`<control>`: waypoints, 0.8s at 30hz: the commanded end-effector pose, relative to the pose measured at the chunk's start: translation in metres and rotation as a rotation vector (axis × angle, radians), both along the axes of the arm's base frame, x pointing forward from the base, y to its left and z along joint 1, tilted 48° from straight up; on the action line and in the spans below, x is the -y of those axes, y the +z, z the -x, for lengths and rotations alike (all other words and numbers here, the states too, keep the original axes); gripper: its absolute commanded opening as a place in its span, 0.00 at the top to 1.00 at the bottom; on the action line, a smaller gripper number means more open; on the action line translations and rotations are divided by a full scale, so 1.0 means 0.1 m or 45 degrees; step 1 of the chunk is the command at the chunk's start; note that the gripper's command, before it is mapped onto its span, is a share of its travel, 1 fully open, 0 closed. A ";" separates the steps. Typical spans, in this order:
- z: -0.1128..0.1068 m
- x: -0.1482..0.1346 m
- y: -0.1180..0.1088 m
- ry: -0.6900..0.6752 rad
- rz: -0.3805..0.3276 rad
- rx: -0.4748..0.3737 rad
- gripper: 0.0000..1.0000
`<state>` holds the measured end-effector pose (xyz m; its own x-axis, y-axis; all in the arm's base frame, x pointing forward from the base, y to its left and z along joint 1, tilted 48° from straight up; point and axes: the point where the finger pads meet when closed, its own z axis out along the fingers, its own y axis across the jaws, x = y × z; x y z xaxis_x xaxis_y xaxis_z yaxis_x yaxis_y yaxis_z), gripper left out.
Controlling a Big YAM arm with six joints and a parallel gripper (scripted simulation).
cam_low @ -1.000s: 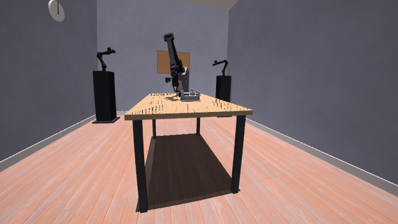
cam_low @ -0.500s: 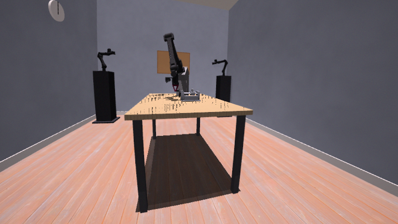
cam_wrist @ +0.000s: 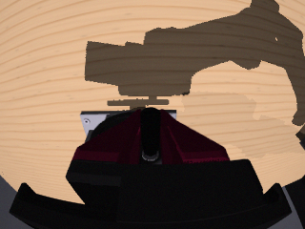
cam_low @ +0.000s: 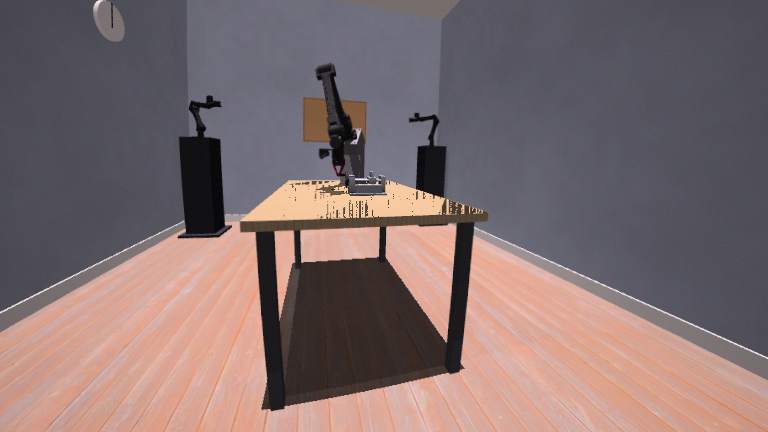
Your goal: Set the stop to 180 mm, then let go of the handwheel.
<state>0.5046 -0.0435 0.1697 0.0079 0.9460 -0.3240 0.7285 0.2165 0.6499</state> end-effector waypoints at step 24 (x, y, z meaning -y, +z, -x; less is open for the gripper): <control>-0.14 -0.19 0.67 0.018 -0.007 0.107 0.94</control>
<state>0.5073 -0.0404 0.1789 0.0084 0.9457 -0.3250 0.7424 0.2119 0.6356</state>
